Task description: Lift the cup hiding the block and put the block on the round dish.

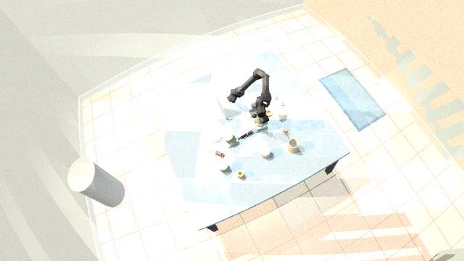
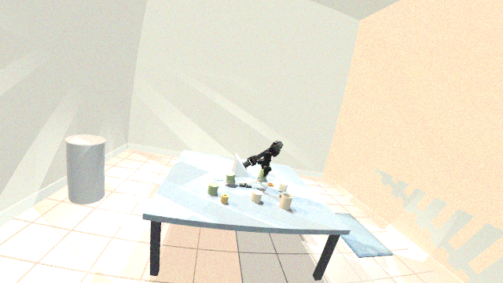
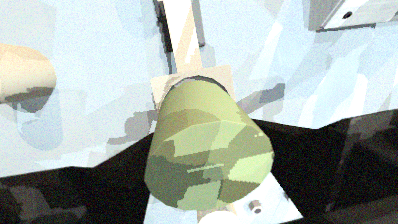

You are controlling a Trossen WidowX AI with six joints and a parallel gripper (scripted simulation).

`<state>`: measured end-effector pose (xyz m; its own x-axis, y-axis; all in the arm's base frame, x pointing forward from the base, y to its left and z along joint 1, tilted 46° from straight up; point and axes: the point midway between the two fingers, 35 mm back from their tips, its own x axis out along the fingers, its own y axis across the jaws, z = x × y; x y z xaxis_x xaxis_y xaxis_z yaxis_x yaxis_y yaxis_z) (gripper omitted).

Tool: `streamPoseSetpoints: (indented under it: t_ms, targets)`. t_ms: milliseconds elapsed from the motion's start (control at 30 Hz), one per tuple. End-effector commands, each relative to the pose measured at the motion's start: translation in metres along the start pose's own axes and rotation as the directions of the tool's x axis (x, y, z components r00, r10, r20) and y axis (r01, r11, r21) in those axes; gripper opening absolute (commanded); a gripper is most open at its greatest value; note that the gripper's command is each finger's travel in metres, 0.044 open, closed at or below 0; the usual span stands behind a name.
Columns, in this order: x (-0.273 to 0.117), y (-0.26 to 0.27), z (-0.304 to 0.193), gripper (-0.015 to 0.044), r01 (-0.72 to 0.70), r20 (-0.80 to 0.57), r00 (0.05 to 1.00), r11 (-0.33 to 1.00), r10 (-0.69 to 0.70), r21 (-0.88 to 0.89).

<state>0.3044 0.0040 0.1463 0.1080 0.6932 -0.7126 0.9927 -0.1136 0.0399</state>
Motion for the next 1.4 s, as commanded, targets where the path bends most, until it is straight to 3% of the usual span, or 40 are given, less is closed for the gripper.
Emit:
streamPoseSetpoints:
  t_ms: [0,1367]
  targets:
    - [-0.008,0.003,-0.003,0.0000,-0.021,-0.009,1.000,1.000,0.021,-0.009]
    - [-0.054,-0.003,-0.005,0.0000,-0.049,-0.005,0.999,0.998,0.049,0.027]
